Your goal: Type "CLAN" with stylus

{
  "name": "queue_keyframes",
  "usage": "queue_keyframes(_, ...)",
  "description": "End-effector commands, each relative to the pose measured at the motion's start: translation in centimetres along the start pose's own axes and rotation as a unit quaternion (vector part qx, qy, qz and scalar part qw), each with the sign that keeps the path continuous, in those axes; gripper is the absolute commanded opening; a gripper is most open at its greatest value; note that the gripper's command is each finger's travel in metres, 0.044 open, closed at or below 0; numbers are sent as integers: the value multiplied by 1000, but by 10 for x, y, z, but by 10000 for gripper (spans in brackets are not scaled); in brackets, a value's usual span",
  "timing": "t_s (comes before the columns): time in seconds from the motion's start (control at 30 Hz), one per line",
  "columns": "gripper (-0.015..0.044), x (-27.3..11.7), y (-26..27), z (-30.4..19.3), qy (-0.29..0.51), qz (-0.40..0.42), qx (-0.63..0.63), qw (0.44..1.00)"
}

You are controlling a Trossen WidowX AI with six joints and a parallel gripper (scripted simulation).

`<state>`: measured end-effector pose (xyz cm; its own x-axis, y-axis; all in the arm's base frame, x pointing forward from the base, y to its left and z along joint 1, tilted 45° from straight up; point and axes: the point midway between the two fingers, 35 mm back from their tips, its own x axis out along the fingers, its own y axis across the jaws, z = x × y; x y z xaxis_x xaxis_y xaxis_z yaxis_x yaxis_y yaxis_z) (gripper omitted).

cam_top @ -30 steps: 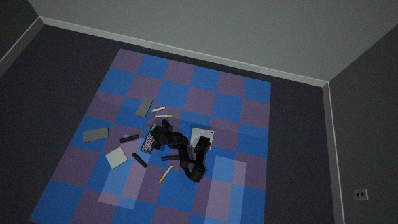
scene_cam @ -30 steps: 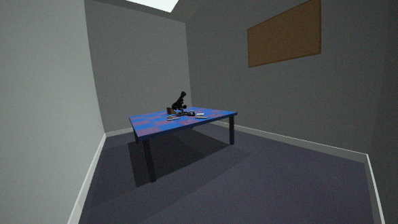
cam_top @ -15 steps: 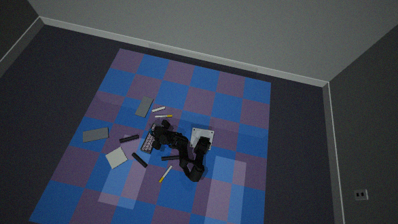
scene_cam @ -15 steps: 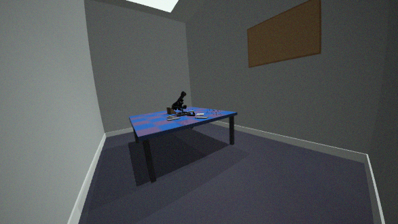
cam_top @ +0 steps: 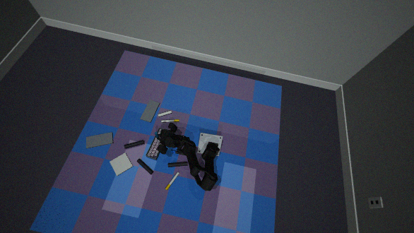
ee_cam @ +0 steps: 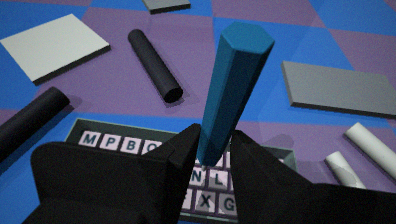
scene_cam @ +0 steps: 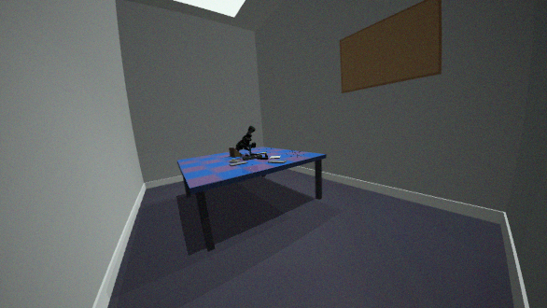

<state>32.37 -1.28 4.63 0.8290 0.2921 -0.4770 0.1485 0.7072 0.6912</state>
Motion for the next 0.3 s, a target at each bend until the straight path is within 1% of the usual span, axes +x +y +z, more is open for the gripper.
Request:
queue_keyframes(0.0,81,-9,3,14,-5,5,-5,1000)
queue_keyframes(0.27,81,-7,1,11,-4,1,-1,1000)
